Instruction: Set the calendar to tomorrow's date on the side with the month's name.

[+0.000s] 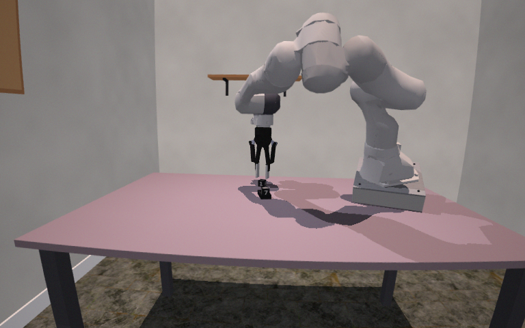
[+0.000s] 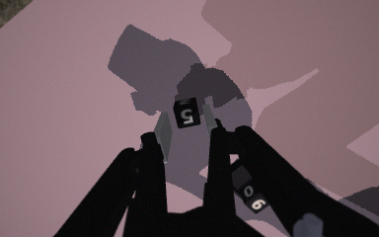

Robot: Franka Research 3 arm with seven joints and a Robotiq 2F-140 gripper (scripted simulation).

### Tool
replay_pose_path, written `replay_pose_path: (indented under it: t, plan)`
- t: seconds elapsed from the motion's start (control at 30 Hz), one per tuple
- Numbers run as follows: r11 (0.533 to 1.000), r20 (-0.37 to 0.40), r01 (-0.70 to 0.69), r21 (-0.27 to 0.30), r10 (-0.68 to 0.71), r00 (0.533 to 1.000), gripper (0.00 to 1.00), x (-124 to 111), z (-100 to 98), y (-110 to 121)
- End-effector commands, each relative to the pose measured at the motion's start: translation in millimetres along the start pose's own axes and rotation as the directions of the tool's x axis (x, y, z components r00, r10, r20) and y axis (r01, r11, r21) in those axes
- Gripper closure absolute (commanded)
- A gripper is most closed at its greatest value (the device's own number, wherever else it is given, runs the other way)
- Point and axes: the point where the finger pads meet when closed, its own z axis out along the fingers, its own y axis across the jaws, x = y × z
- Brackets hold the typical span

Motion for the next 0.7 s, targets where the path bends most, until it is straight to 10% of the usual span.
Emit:
replay_pose_path:
  t: [0.0,0.67]
  plan:
    - [1.000,-0.002,0.007,0.001,-0.007,1.000,0.72,1,0.5,-1]
    - [1.000,-0.002,0.007,0.001,-0.007,1.000,0.72,1,-26.9,-1]
